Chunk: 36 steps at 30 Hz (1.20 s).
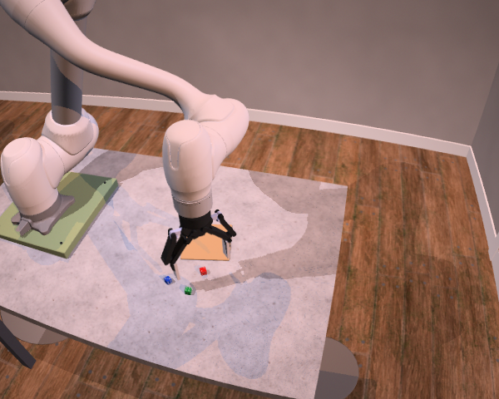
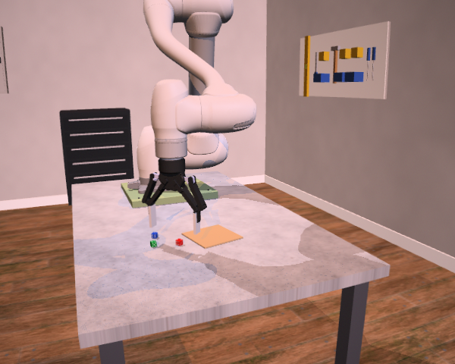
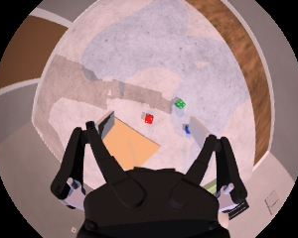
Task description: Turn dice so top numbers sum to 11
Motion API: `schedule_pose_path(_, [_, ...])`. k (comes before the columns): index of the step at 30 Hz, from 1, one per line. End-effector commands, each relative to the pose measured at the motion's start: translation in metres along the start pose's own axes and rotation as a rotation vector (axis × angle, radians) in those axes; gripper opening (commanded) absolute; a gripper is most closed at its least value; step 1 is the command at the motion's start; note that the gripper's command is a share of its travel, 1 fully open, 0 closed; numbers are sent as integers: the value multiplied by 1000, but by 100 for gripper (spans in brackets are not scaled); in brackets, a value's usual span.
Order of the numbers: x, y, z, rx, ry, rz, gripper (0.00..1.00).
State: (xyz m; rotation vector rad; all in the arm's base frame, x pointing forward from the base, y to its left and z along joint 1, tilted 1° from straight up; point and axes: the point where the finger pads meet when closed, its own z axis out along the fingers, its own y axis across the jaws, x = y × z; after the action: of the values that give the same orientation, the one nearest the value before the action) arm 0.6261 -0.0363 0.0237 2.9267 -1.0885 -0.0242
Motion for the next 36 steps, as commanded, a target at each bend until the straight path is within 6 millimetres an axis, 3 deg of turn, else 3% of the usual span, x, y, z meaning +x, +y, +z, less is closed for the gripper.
schedule_pose_path(1, [-1, -3, -8, 0, -2, 3, 100])
schedule_pose_path(17, [-1, -3, -94, 0, -2, 3, 100])
schedule_pose_path(36, [-1, -3, -98, 0, -2, 3, 100])
